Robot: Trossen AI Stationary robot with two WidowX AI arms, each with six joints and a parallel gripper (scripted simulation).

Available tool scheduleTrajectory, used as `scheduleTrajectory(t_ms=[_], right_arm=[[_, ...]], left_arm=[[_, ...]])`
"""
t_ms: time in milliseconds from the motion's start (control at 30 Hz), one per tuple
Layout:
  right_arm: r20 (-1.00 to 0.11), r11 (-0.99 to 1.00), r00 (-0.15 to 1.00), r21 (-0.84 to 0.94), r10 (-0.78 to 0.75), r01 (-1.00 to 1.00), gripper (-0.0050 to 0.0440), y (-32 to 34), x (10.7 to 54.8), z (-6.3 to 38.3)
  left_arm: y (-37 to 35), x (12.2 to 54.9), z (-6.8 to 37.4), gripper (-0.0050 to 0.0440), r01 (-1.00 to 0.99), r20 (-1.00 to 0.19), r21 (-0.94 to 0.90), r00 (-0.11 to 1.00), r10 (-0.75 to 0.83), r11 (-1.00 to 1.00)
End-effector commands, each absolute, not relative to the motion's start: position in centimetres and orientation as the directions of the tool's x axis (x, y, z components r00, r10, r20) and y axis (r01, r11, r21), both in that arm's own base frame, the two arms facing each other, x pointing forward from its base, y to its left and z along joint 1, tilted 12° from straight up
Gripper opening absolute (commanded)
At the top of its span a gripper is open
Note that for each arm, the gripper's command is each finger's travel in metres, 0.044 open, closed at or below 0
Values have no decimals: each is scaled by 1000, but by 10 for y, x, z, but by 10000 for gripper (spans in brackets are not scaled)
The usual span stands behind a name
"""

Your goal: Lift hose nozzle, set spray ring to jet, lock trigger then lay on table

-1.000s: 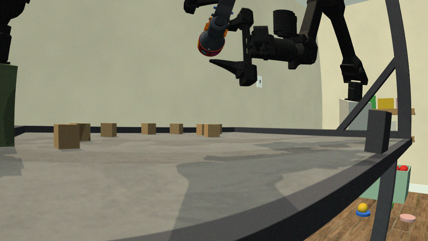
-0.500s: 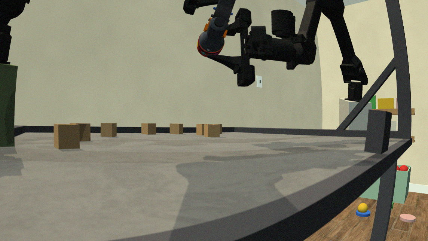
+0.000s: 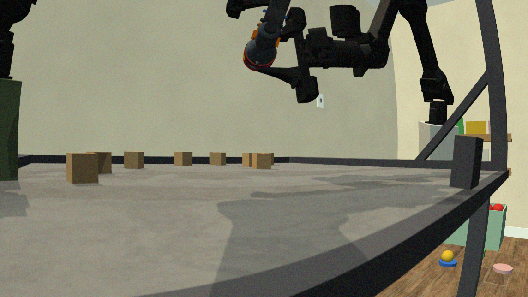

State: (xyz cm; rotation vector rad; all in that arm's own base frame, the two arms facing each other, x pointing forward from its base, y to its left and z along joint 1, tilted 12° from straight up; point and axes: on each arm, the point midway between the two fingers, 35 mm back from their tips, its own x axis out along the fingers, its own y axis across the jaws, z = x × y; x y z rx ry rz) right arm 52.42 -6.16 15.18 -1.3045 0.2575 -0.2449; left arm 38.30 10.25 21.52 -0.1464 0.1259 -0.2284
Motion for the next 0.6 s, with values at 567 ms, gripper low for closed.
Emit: scheduleTrajectory(t_ms=[567], right_arm=[[-203,306,945,-944,-257,-119,0,-60,527,168]], left_arm=[[104,383,236,167,218,-63,-110,972,-226,970]])
